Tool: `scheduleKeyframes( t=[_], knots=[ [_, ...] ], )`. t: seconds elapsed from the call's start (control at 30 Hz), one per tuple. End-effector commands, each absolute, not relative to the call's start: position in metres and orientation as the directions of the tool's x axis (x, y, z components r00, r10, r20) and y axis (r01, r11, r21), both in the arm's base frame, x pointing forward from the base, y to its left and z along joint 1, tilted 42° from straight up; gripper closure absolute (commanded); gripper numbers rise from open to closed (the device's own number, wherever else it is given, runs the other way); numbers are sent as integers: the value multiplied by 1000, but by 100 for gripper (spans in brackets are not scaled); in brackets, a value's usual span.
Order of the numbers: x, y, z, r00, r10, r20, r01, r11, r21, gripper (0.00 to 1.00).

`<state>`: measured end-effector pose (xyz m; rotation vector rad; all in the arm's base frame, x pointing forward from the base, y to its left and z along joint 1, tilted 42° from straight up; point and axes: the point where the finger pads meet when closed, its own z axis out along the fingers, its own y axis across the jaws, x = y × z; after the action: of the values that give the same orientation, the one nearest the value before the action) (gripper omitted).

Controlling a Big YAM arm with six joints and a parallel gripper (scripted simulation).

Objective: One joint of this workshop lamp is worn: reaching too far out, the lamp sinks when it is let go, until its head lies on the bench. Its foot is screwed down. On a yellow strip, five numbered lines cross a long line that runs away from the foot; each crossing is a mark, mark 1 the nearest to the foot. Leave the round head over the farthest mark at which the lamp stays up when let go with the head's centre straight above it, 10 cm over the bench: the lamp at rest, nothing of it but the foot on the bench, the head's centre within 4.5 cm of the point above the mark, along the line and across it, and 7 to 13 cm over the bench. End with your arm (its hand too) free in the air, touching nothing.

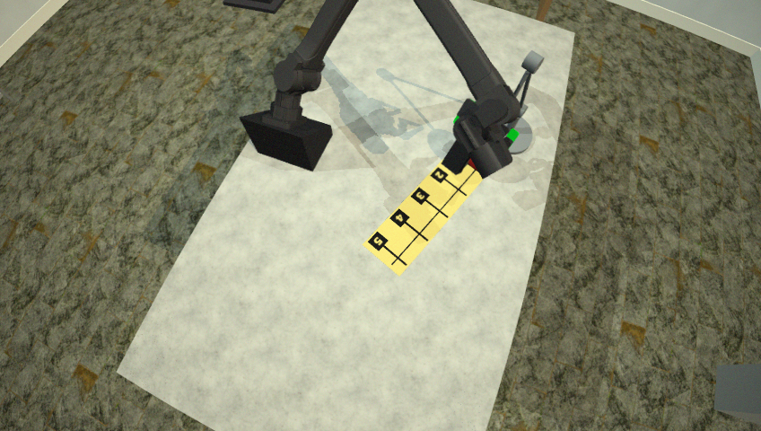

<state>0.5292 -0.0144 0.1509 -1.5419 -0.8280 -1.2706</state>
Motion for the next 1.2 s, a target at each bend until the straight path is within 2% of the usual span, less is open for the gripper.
scheduleKeyframes(
  t=[0.0, 1.17],
  knots=[
    [535, -4, 155, 226, -59, 972, 917, -324, -233, 0],
    [549, 25, 156, 223, -63, 973, 926, -299, -232, 0]
  ],
)
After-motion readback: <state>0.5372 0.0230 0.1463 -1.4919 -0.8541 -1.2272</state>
